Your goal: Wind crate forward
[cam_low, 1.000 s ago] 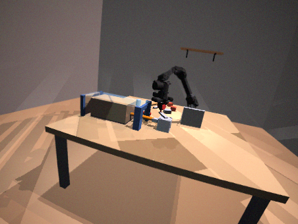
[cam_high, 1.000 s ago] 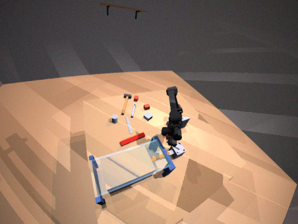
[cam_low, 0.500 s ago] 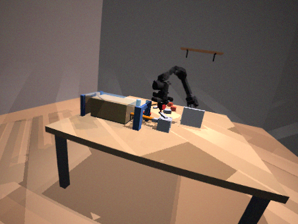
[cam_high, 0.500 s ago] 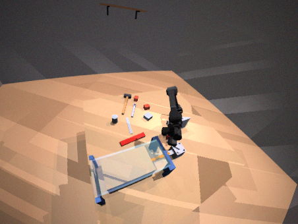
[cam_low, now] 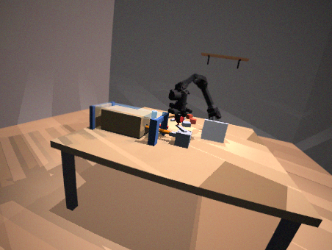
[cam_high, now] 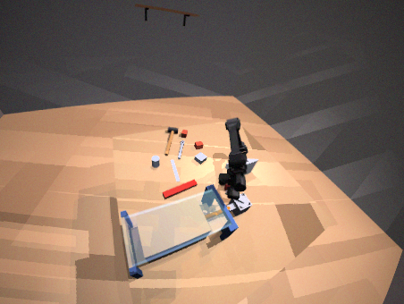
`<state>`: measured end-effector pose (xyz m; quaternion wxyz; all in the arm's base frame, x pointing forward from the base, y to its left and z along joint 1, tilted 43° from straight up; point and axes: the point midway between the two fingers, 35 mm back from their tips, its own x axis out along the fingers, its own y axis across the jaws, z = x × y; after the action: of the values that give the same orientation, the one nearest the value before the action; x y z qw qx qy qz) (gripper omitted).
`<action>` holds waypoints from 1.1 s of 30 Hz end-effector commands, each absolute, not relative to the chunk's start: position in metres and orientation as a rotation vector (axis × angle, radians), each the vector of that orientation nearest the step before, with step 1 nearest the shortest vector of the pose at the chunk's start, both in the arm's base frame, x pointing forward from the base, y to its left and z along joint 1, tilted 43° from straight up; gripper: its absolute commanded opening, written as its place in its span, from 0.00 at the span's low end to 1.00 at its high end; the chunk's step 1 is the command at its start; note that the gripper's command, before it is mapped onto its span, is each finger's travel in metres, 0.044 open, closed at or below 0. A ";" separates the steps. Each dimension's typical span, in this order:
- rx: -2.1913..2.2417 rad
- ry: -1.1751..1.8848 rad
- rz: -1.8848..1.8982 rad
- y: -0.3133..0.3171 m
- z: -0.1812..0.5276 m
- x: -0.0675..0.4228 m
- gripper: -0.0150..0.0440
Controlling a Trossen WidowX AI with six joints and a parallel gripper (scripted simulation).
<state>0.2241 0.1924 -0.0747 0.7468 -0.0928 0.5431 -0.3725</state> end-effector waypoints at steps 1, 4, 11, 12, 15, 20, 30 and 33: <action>-0.200 1.184 -0.815 0.195 -0.079 0.230 0.25; -0.199 1.184 -0.814 0.197 -0.080 0.233 0.25; -0.199 1.184 -0.814 0.204 -0.084 0.239 0.25; -0.199 1.184 -0.814 0.205 -0.085 0.240 0.25; -0.198 1.184 -0.814 0.208 -0.087 0.242 0.25; -0.198 1.183 -0.814 0.213 -0.091 0.246 0.25; -0.197 1.183 -0.813 0.224 -0.099 0.252 0.25; -0.196 1.183 -0.813 0.227 -0.101 0.253 0.25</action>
<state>0.2480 0.2186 -0.0937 0.7441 -0.0984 0.5433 -0.3761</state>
